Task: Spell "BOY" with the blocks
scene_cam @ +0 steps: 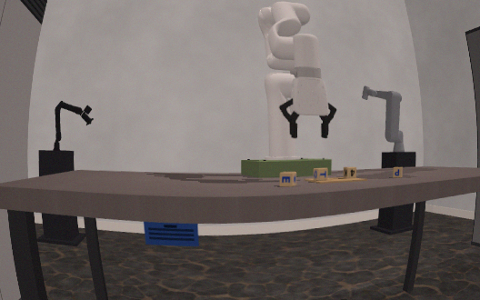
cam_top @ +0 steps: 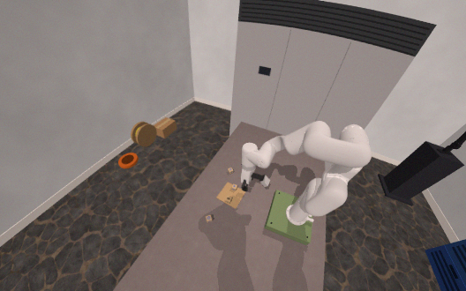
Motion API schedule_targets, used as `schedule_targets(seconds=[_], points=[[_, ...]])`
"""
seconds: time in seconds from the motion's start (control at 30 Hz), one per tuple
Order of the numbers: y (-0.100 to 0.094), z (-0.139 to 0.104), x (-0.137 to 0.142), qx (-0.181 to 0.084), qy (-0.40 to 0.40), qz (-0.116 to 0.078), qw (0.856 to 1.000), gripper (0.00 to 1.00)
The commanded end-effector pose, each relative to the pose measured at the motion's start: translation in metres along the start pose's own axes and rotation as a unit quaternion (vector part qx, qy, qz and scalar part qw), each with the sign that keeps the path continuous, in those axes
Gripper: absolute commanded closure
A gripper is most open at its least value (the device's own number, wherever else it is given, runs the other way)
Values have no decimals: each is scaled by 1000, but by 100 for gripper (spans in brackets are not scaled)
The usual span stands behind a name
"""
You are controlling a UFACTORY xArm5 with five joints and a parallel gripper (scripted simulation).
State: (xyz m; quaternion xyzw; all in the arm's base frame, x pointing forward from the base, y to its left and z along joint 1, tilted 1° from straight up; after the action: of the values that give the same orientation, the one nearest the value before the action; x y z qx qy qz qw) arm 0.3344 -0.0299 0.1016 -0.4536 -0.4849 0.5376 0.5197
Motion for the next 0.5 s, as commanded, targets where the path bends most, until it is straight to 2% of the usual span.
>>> schedule_targets(seconds=[0.0,0.23,0.47], points=[[-1,-1,0,-2,2,0,1000,0],[-4,-2,0,-3,25,0,1000,0],[-10,-6,1,-5,85,1,996,0]])
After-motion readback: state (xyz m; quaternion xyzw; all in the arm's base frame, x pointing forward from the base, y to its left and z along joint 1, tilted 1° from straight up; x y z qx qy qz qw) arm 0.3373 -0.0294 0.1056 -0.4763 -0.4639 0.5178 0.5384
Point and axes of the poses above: the point where the finger pads meet when closed, its own y axis out along the fingers, its own x axis across the jaws, z = x × y, the point moved 3 cm from there along -y, back along the fingers, and after that the axes turned 4 degrees about -y, right-handed, at the moved point
